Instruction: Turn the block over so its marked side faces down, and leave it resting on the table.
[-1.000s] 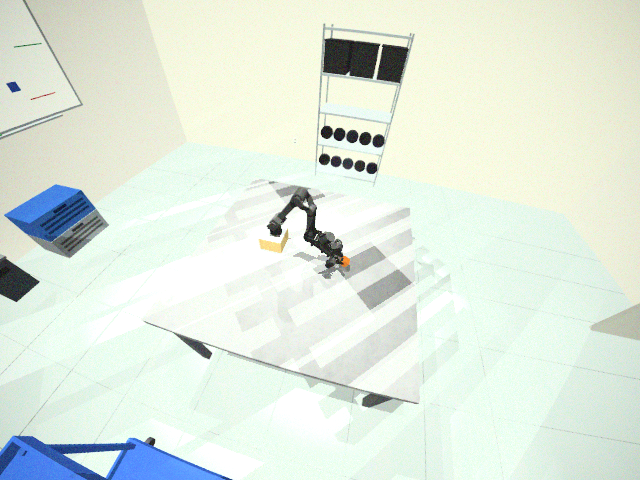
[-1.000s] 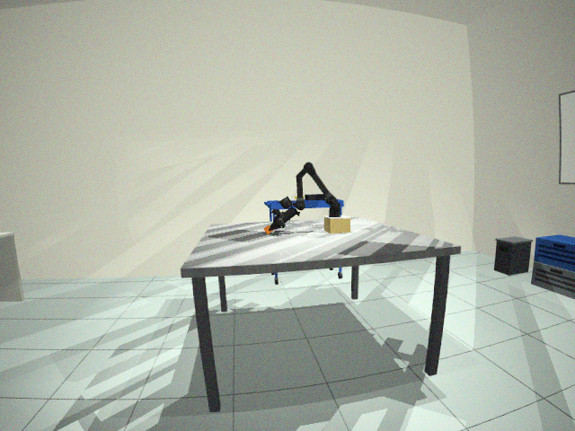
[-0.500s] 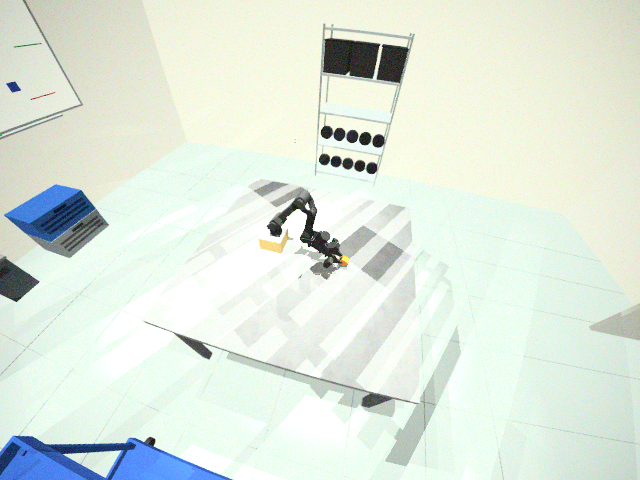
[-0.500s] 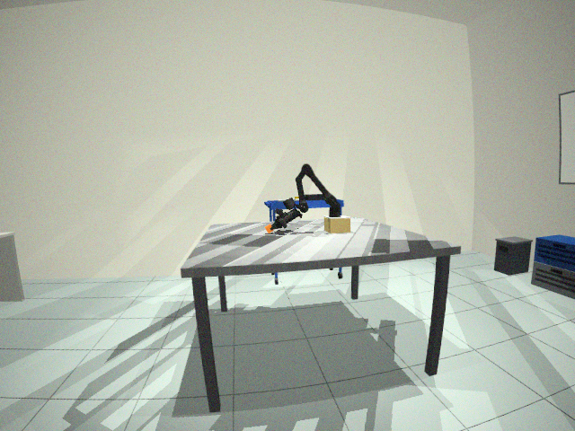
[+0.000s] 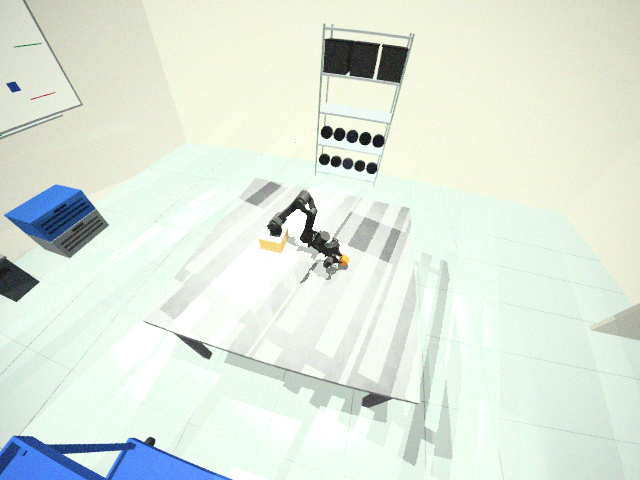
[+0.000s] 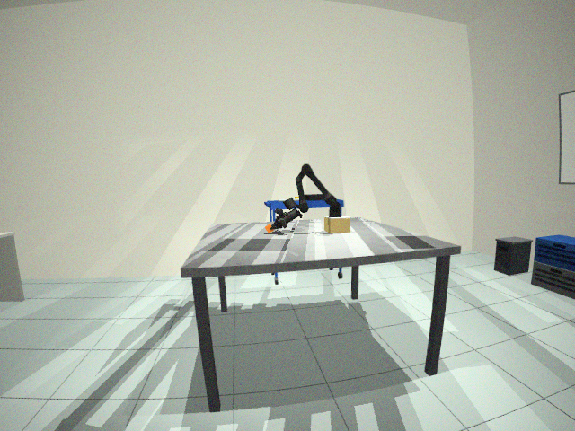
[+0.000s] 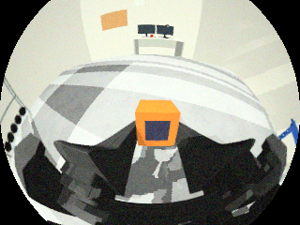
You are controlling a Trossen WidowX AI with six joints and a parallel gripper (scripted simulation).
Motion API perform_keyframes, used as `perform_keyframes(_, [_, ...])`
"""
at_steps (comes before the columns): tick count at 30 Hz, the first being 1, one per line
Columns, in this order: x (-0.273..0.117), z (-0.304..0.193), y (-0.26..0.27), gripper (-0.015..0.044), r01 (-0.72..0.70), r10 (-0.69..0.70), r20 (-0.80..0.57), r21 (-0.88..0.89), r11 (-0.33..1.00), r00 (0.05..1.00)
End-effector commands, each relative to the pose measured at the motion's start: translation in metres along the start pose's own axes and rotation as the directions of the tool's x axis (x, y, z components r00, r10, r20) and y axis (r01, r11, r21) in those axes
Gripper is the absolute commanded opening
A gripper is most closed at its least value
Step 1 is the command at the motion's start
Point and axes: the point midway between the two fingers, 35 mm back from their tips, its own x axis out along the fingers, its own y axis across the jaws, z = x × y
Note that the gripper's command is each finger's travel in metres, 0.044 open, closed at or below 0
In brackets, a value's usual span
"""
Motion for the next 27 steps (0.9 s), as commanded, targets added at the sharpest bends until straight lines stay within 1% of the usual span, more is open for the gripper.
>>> perform_keyframes(1, [-0.0001, 0.0009, 0.0005, 0.0210, -0.004, 0.004, 0.005, 0.004, 1.000, 1.000])
perform_keyframes(10, [-0.0001, 0.0009, 0.0005, 0.0440, -0.004, 0.004, 0.005, 0.004, 1.000, 1.000])
perform_keyframes(27, [-0.0001, 0.0009, 0.0005, 0.0440, -0.004, 0.004, 0.005, 0.004, 1.000, 1.000])
